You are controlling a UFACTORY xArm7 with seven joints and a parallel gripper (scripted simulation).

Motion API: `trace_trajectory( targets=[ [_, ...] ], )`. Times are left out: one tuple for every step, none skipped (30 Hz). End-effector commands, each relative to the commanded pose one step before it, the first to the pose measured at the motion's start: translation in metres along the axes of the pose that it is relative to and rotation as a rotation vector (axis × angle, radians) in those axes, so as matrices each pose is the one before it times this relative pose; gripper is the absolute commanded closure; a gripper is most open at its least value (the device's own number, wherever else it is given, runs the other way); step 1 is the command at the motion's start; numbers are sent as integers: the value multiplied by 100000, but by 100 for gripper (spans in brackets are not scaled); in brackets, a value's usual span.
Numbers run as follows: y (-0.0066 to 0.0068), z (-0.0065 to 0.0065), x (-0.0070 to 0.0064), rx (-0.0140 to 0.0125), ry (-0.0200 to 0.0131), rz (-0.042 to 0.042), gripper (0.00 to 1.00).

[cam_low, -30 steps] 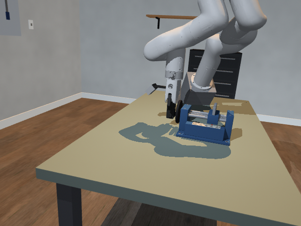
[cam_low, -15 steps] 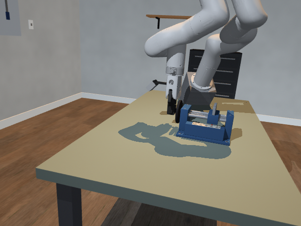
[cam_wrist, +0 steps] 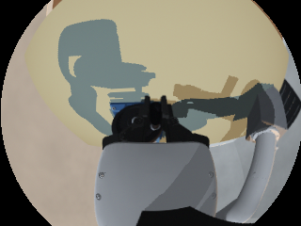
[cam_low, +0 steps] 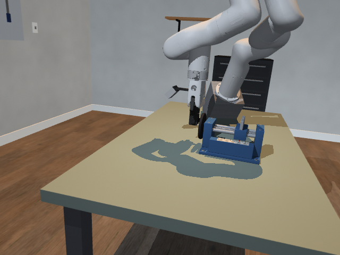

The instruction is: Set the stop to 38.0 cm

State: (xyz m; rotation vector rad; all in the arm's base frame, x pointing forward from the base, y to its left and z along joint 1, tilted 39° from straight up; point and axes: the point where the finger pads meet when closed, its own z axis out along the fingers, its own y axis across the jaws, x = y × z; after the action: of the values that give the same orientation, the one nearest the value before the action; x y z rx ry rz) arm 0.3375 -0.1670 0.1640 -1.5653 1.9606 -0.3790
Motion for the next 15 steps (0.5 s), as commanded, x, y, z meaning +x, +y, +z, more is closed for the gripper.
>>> trace_trajectory(
  targets=[
    [-272,-669,75,186,265,120,94],
    [-67,-113,0,2,-1,0,94],
    [-67,-115,0,-1,1,0,94],
    [-67,-117,0,-4,3,1,94],
    [-81,-107,0,1,-1,0,94],
    [-89,-102,0,3,-2,-1,94],
    [-89,-104,0,0,0,0,94],
    [-90,-106,0,-2,2,1,94],
    [-92,-106,0,-4,3,1,94],
    [-110,-90,0,4,-3,-1,94],
    [-111,-91,0,1,-1,0,94],
    [0,0,0,0,0,0,94],
    [0,0,0,0,0,0,94],
    [-112,-93,0,-1,1,0,94],
    [-113,-94,0,-3,3,1,94]
  ],
)
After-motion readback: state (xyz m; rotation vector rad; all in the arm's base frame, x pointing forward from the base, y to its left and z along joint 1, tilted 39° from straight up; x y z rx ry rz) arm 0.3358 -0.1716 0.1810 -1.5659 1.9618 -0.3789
